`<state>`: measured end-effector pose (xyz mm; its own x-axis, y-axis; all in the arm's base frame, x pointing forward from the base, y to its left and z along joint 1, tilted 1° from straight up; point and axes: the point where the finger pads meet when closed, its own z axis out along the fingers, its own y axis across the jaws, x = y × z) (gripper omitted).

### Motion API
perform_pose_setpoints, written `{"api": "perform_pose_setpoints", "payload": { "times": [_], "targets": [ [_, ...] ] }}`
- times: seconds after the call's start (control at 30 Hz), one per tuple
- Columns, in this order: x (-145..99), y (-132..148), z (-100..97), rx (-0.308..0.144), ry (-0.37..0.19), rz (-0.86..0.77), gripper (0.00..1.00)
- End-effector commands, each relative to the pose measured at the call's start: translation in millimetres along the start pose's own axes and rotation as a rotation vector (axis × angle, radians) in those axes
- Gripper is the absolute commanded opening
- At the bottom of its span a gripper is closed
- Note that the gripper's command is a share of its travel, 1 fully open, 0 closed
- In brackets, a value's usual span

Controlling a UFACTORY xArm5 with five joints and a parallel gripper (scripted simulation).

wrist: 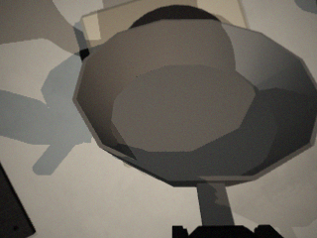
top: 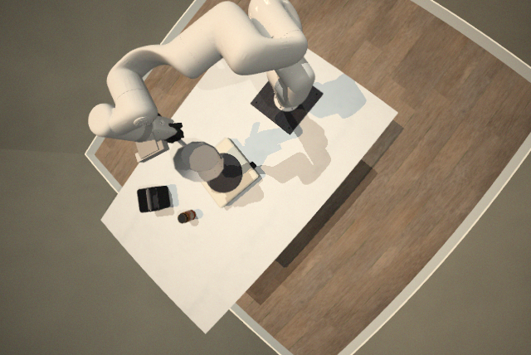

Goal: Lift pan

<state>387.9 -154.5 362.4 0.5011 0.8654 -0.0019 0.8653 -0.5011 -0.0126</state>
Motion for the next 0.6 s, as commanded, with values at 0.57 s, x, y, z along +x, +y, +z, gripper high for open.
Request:
{"api": "perform_pose_setpoints", "payload": {
  "times": [0.57],
  "targets": [
    [0.0, 0.3, -7.7, -0.005, 0.001, 0.0, 0.0]
  ]
}}
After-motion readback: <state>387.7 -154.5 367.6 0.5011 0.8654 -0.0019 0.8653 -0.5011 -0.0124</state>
